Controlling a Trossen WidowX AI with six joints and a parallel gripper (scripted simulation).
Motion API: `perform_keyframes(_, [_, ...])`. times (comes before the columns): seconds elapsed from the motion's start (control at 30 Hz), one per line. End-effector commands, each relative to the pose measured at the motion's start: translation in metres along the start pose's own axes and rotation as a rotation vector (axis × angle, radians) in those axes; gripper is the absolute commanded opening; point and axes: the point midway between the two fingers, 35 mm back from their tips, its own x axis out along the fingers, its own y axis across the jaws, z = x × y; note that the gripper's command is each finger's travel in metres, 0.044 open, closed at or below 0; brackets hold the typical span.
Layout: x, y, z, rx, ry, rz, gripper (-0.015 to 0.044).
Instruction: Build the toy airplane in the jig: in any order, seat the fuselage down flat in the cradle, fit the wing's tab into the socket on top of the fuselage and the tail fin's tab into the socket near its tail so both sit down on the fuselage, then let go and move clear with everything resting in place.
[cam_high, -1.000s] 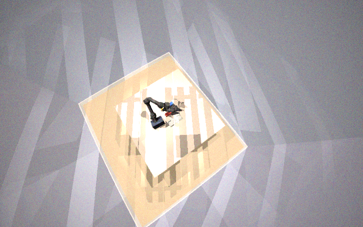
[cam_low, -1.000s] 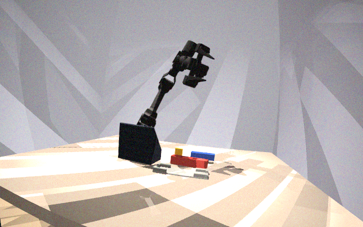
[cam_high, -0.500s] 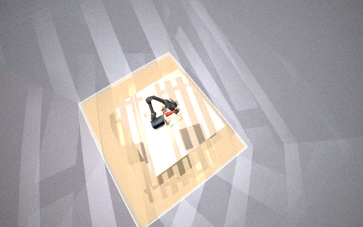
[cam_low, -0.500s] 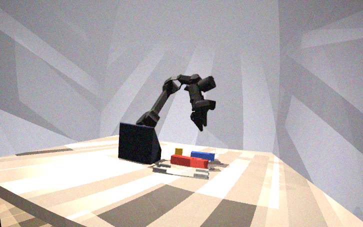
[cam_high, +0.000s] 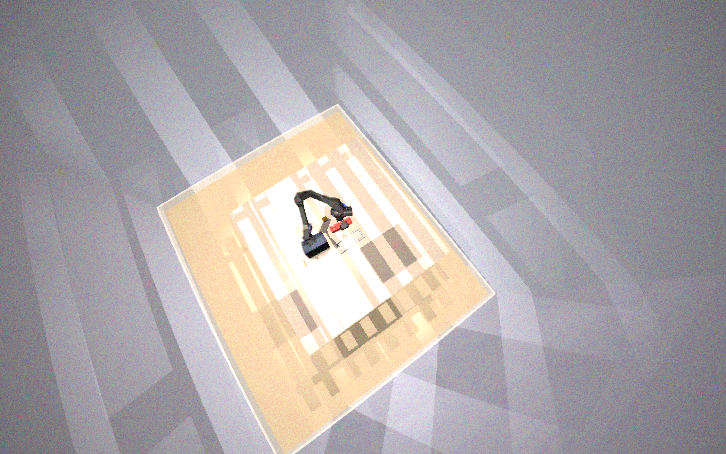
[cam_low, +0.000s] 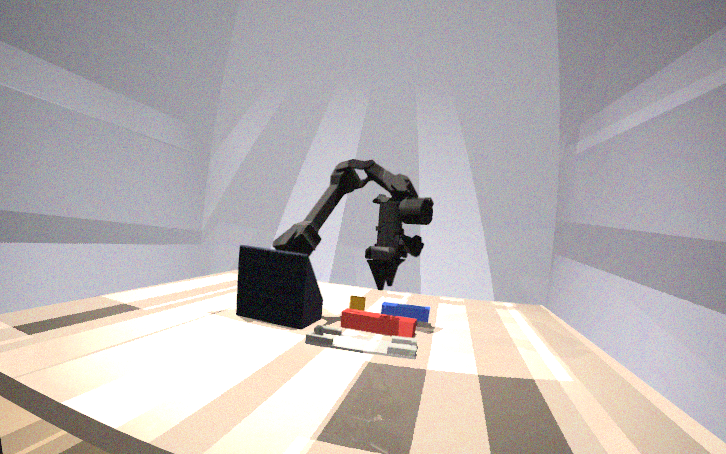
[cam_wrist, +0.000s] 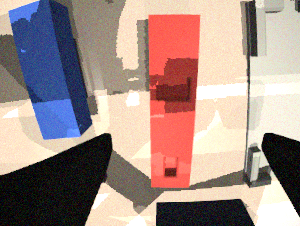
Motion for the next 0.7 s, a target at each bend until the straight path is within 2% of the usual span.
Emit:
perform_keyframes(0.0, [0.036,0.004,-0.007,0.008,0.027,0.017,0.044])
perform_keyframes(0.67, [0.071,0.005,-0.007,0.008,0.027,0.017,0.044])
